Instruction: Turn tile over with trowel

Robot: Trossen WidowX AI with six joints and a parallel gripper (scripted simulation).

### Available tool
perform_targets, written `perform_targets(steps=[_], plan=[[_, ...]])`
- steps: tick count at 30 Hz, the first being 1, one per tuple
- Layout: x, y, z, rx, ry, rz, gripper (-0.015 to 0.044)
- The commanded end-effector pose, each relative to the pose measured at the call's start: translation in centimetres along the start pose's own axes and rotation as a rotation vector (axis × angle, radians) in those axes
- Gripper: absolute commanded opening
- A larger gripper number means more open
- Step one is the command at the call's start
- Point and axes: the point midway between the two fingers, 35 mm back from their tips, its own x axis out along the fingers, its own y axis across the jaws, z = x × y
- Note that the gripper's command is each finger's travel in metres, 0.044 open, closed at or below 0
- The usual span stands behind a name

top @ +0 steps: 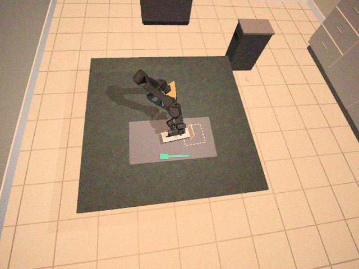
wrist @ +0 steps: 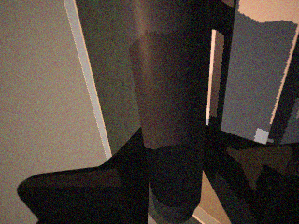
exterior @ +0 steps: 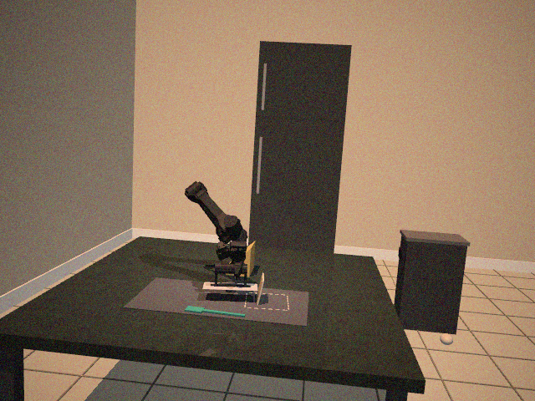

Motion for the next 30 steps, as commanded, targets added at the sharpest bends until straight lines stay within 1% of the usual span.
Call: perform_targets(steps=[1,20,30], plan=[[-0.2,0.8,0.0,0.015,-0.005,0.020,0.0000],[1.6,-1.2,-3.0,0.016,-0.005,0.020,0.0000],[0.4,0.8,0.4,0.015,-0.005,0.019,0.0000]])
